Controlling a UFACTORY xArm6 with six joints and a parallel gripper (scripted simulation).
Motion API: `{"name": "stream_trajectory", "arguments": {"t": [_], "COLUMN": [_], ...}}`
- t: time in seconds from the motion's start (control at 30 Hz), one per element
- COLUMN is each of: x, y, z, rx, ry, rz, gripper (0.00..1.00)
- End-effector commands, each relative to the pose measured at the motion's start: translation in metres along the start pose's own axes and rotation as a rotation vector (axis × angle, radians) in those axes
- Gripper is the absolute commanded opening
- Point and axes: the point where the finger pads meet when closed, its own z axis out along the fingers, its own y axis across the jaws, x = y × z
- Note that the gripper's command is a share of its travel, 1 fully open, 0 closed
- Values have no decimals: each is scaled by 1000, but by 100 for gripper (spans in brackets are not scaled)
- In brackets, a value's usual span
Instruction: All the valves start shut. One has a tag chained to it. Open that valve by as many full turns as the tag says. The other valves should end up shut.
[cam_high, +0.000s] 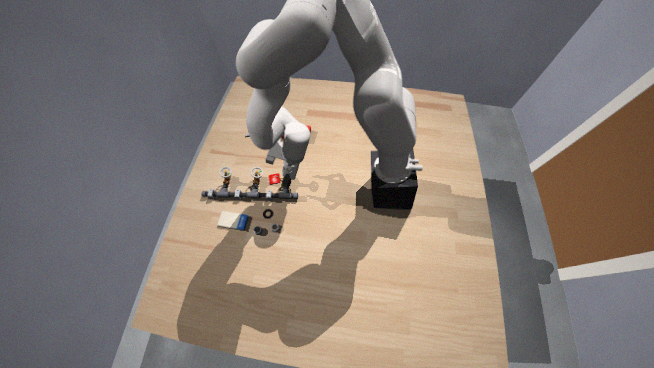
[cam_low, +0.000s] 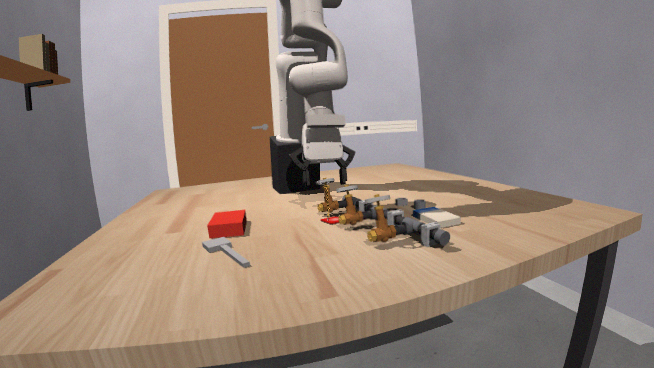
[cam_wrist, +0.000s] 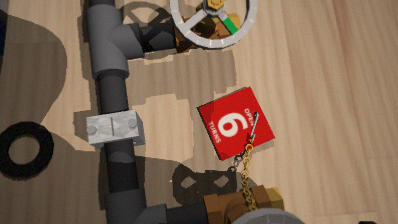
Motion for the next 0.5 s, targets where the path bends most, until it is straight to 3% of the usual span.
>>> {"name": "stream_trajectory", "arguments": {"t": [0.0, 0.3, 0.37, 0.4, 0.47], "x": [1, 1, 1, 1, 1], "y": [0, 0, 0, 0, 0], "z": [0, 0, 0, 0, 0], "rx": [35, 21, 21, 24, 22], "ry": [1, -27, -27, -33, -36], "rz": [277, 750, 750, 899, 965], "gripper": [100, 100, 100, 100, 100]}}
